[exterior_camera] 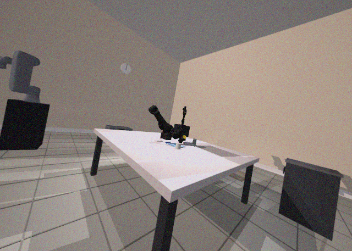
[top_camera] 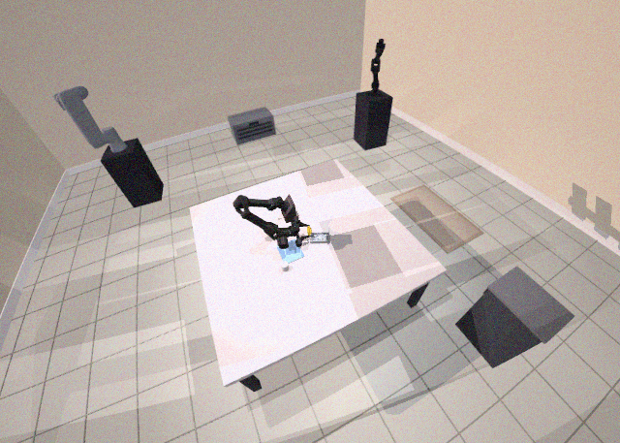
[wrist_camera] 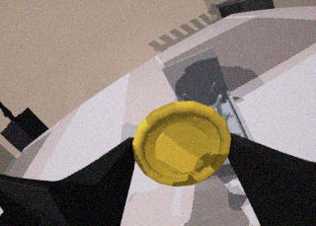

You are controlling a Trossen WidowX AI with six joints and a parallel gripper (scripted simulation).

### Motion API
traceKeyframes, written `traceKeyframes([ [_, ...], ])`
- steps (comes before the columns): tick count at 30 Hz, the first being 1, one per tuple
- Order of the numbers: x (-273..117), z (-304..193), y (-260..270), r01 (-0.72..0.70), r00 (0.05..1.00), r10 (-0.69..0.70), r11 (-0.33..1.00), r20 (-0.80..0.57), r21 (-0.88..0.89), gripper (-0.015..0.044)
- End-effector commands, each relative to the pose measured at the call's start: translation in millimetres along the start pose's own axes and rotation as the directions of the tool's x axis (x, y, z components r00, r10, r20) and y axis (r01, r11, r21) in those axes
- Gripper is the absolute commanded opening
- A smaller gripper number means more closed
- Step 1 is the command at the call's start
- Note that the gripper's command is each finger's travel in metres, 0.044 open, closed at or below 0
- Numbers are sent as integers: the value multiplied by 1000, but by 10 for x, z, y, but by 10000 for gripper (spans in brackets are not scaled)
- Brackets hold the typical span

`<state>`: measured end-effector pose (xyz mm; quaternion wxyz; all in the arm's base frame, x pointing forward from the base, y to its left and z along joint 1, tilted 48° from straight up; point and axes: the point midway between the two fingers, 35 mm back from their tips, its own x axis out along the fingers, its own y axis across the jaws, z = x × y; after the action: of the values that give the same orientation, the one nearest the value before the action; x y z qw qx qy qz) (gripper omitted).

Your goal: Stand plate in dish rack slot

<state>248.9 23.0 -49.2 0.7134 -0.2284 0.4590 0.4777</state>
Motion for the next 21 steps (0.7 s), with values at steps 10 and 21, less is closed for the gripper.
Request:
traceKeyframes([
  [10,-149,-53,-24,172,975,-117,938,190,-301,0],
  [21,-194,-69,-24,233,960,-151,897,236,-374,0],
])
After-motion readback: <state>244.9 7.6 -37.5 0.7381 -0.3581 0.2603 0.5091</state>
